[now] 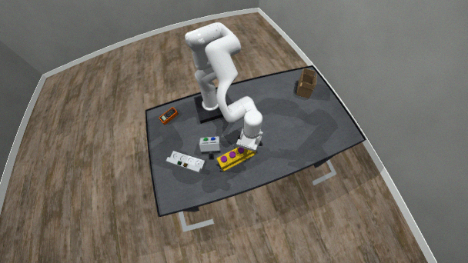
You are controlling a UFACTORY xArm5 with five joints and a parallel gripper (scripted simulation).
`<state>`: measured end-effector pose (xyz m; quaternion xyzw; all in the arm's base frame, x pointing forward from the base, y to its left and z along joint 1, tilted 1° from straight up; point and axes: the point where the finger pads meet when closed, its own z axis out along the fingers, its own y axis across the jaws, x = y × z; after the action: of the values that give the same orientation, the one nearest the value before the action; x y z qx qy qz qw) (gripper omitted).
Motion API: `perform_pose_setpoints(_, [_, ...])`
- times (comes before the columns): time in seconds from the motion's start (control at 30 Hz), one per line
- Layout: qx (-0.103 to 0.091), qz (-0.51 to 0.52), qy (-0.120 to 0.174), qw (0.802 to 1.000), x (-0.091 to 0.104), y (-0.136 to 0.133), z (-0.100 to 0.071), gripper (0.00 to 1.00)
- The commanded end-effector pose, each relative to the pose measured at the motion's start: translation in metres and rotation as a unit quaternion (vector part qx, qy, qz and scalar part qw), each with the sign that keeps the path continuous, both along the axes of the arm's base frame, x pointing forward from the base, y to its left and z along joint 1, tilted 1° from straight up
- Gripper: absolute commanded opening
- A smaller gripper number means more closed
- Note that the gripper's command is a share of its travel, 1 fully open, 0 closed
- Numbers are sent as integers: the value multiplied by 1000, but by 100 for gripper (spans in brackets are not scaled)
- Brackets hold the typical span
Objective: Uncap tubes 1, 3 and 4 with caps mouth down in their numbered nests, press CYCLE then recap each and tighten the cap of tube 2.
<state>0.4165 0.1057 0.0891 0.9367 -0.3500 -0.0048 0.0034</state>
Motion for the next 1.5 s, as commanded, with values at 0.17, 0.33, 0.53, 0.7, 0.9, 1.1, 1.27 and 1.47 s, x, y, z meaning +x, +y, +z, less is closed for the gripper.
perform_pose_setpoints(0.17, [5,37,0,999,1,0,1,46])
perform_pose_setpoints(0.33, [5,37,0,999,1,0,1,46])
perform_pose_setpoints(0.53, [4,-5,0,1000,1,0,1,46])
perform_pose_setpoints(0.7, [3,-130,0,992,1,0,1,46])
perform_pose_setpoints(0.9, [1,-276,0,961,1,0,1,46])
perform_pose_setpoints(1.1, [-1,-415,1,910,1,0,1,46])
perform_pose_setpoints(1.27, [-2,-518,1,856,1,0,1,46])
perform_pose_setpoints(1.47, [-4,-631,1,776,1,0,1,46])
